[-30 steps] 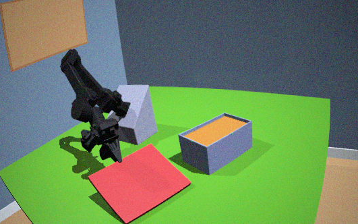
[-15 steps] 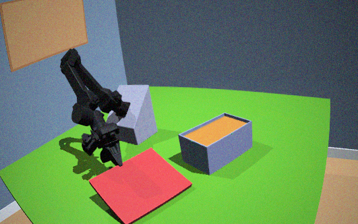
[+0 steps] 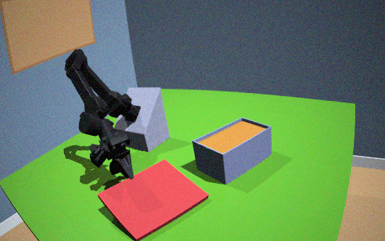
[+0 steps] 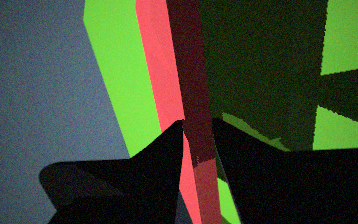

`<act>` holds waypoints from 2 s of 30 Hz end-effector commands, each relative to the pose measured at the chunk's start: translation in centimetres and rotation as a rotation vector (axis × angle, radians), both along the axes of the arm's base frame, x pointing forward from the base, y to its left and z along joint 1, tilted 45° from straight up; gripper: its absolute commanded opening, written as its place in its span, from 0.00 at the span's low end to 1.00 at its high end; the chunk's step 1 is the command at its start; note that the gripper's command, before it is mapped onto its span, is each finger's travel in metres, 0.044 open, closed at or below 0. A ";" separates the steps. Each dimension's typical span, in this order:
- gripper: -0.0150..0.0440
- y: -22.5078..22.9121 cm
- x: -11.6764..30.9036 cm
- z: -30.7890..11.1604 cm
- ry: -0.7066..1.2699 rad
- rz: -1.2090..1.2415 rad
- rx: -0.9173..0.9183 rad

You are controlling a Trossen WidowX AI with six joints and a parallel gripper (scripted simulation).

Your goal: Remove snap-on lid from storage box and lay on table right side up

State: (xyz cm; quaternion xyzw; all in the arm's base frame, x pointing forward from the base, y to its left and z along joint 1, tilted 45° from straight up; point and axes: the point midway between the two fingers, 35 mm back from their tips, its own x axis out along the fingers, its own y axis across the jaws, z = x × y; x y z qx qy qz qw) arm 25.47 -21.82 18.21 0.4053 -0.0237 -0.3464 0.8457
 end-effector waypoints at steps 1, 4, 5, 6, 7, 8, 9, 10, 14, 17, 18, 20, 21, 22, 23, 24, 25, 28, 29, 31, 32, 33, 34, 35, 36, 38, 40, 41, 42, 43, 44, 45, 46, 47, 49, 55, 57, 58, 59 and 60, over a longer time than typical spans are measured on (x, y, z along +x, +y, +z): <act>0.25 -0.5 -0.2 -0.8 0.015 -0.010 0.008; 0.30 -0.2 0.0 -0.2 0.004 -0.003 0.002; 0.34 -0.2 0.0 -0.1 0.010 -0.007 0.006; 0.39 -0.2 0.0 -0.1 0.014 -0.010 0.008; 0.43 -0.2 0.0 -0.1 0.014 -0.010 0.008; 0.48 -0.2 0.0 -0.1 0.014 -0.010 0.008; 0.52 -0.2 0.0 -0.1 0.014 -0.010 0.008; 0.57 -0.2 0.0 -0.1 0.014 -0.010 0.008; 0.72 -0.2 0.0 -0.1 0.014 -0.010 0.008; 0.81 -0.1 -0.3 -0.2 0.014 -0.010 0.008; 0.85 -0.1 -0.5 -0.3 0.014 -0.010 0.008; 0.94 0.0 -0.9 -0.4 0.015 -0.010 0.008; 0.99 0.0 -1.1 -0.5 0.015 -0.010 0.008; 1.00 0.1 -1.3 -0.5 0.015 -0.010 0.008; 1.00 0.1 -1.5 -0.6 0.015 -0.010 0.008; 1.00 0.2 -1.6 -0.6 0.015 -0.010 0.008; 1.00 0.2 -1.8 -0.7 0.015 -0.010 0.008; 1.00 0.3 -2.4 -0.8 0.016 -0.010 0.008; 1.00 0.4 -2.6 -0.9 0.016 -0.010 0.008; 1.00 0.4 -3.0 -1.0 0.016 -0.010 0.008; 1.00 0.5 -3.2 -1.0 0.016 -0.010 0.008; 1.00 0.5 -3.3 -1.1 0.016 -0.010 0.008; 1.00 0.6 -3.5 -1.1 0.016 -0.010 0.008; 1.00 0.6 -3.7 -1.2 0.016 -0.010 0.008; 1.00 0.6 -3.9 -1.2 0.017 -0.010 0.008; 1.00 0.7 -4.3 -1.3 0.017 -0.010 0.008; 1.00 0.8 -4.7 -1.4 0.017 -0.010 0.008; 1.00 0.8 -4.9 -1.5 0.017 -0.010 0.008; 1.00 0.9 -5.1 -1.5 0.017 -0.010 0.008; 1.00 0.9 -5.2 -1.6 0.017 -0.010 0.008; 1.00 1.0 -5.4 -1.6 0.018 -0.010 0.008; 1.00 1.0 -5.6 -1.7 0.018 -0.010 0.008; 1.00 1.0 -5.8 -1.7 0.018 -0.010 0.008; 1.00 1.1 -6.0 -1.8 0.018 -0.010 0.008; 1.00 1.2 -6.4 -1.9 0.018 -0.010 0.008; 1.00 1.6 -6.3 -1.2 0.018 -0.010 0.008; 1.00 1.9 -6.4 -1.0 0.018 -0.010 0.008; 1.00 2.0 -6.5 -0.9 0.018 -0.010 0.008; 1.00 2.1 -6.6 -0.7 0.018 -0.010 0.008; 1.00 2.3 -6.6 -0.6 0.018 -0.010 0.008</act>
